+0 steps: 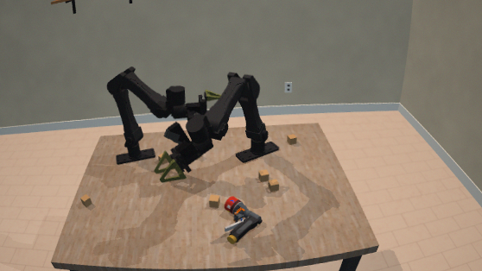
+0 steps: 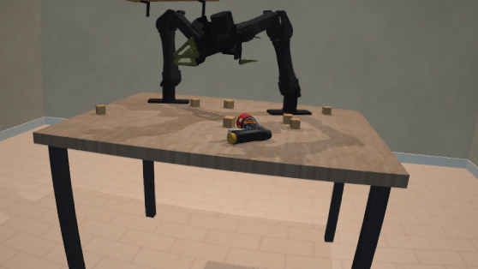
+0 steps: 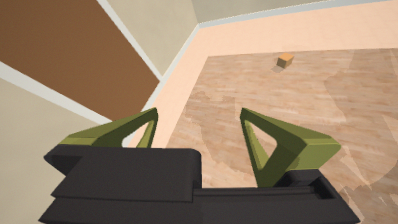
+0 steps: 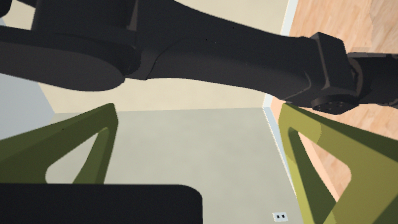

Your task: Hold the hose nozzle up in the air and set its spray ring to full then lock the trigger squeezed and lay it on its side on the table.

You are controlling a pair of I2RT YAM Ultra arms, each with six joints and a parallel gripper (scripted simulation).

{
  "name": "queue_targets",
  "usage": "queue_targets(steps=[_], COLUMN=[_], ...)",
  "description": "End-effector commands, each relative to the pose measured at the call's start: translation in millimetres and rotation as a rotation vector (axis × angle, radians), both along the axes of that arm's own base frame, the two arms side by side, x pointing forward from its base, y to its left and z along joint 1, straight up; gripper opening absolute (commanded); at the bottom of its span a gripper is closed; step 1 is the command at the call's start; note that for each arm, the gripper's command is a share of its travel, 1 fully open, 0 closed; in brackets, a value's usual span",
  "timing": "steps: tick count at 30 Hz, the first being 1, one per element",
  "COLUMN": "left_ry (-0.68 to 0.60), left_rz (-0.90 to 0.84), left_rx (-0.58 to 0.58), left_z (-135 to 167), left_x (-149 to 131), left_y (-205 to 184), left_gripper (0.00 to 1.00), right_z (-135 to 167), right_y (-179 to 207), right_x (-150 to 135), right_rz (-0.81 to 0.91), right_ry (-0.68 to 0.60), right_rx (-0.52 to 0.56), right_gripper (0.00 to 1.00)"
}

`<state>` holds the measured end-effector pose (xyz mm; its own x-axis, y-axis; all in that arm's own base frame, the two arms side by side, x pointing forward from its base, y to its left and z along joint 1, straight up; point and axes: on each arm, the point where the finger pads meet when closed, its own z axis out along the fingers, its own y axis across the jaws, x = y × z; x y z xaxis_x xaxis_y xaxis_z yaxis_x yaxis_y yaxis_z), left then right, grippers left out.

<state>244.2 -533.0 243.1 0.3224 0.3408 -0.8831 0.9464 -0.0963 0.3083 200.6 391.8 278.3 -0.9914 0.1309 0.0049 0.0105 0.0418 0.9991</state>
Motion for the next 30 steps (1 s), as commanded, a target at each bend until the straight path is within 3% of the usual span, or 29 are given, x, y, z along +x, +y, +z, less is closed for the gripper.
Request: queue_targets(steps=[1, 17, 18, 19, 22, 30], left_ry=[-0.010, -0.010, -0.038, -0.020, 0.004, 0.011], left_rz=[0.000, 0.000, 0.035, 0.040, 0.068, 0.201], left_rx=[-0.016, -0.016, -0.060, -0.035, -0.010, -0.046], left_z=[8.2, 8.2, 31.8, 18.0, 14.3, 37.3], left_x=[-0.1, -0.1, 12.1, 11.6, 17.6, 53.7], left_y=[0.0, 0.0, 7.4, 10.1, 17.9, 51.1], left_gripper=[1.00, 1.00, 1.00, 1.00, 1.00, 1.00], right_z=[5.3, 5.3, 28.9, 27.6, 27.3, 29.0], right_y=[-0.1, -0.1, -5.6, -5.2, -8.2, -29.0], right_x=[-0.1, -0.1, 5.6, 7.5, 13.8, 45.7], right_rz=[0.000, 0.000, -0.024, -0.029, -0.051, -0.165], right_ry=[-0.009, -0.009, -0.054, -0.057, -0.088, -0.220], right_rx=[0.011, 0.011, 0.045, 0.037, 0.025, -0.034], right_gripper=[1.00, 1.00, 1.00, 1.00, 1.00, 1.00])
